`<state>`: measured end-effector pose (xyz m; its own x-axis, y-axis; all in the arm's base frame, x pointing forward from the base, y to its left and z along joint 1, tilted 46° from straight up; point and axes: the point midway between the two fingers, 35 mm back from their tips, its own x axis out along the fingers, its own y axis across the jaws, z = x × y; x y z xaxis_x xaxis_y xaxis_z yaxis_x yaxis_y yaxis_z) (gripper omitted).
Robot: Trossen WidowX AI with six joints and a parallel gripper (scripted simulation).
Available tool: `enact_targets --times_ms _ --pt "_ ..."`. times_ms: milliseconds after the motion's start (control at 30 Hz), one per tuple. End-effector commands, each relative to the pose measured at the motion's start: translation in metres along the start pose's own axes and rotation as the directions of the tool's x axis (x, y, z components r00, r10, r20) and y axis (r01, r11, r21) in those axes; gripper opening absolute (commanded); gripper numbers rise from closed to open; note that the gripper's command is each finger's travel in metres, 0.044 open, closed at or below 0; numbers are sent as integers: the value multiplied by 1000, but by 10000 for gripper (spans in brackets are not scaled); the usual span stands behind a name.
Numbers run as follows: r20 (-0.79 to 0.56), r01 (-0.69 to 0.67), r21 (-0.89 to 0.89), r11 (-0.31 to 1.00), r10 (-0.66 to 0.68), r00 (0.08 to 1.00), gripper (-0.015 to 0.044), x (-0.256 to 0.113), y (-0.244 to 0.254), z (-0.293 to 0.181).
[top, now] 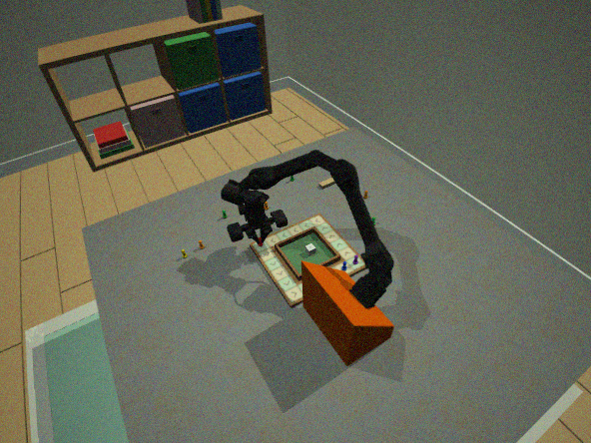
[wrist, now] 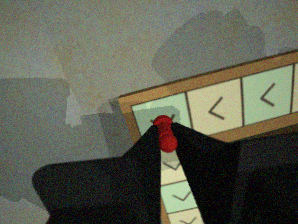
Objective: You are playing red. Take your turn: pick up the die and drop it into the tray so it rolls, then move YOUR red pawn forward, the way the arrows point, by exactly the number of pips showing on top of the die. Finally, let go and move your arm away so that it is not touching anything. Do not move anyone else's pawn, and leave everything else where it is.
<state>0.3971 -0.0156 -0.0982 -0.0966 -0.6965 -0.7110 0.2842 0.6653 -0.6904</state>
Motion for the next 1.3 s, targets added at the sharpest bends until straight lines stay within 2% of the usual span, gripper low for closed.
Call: enact_targets --times_ms 0,333,467,567,767,967,1133,1167,1267 --pt "-2 8 -8 1000 -8 1000 0 8 -1 -2" --pt "-1 1 0 1000 -1 1000 263 -1 0 0" --pt "-2 6 -8 1000 -6 1000 368 -45 0 0" --pt "-3 6 -8 1000 -6 1000 440 -47 0 0" --pt "-3 2 -21 1000 -2 1000 440 -66 -9 -14" --pt "-7 -6 -74 997 5 1000 440 -113 -51 -78" --pt "-10 -3 -116 993 2 1000 440 -131 -92 -137" --pt "2 -8 -90 996 8 1000 440 -124 -65 -98" --pt "2 -8 -90 996 8 1000 440 -124 -65 -98"
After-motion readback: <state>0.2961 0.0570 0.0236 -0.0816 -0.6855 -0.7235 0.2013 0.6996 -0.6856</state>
